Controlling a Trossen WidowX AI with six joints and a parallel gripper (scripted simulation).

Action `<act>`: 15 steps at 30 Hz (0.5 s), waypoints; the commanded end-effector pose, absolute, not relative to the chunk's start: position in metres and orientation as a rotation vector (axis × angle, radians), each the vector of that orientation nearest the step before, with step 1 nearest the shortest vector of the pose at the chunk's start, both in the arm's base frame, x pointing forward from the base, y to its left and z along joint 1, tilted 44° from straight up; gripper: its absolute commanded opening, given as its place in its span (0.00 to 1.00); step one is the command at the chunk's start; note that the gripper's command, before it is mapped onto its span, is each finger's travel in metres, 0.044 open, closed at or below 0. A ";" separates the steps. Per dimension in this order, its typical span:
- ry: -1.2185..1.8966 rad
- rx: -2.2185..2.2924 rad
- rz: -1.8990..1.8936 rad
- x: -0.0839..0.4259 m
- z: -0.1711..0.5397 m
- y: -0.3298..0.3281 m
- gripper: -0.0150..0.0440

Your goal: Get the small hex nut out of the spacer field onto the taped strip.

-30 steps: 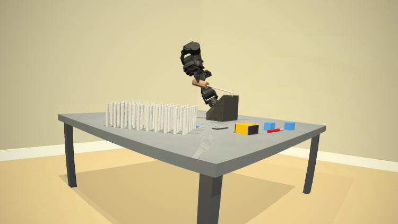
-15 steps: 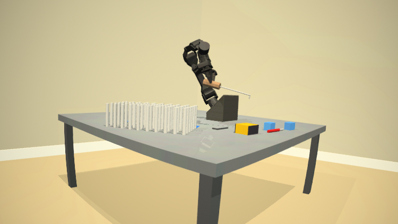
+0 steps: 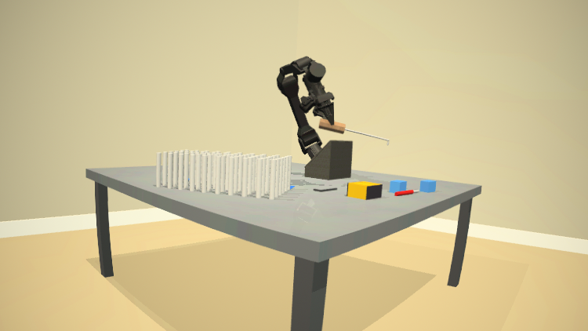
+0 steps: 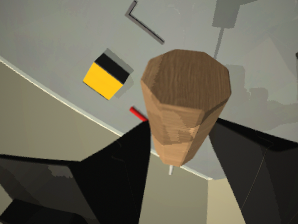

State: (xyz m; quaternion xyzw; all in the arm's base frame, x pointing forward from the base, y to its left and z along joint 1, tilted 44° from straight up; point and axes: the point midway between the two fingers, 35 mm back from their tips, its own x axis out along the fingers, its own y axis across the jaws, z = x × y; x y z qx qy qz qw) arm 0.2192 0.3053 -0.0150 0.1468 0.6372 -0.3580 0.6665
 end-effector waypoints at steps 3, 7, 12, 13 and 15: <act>1.545 0.238 -0.749 0.208 -0.033 0.324 0.25; 1.612 0.174 -0.716 0.200 -0.047 0.333 0.25; 1.694 0.097 -0.673 0.189 -0.065 0.344 0.25; 1.710 0.082 -0.664 0.187 -0.069 0.346 0.25; 1.742 0.053 -0.646 0.182 -0.076 0.349 0.25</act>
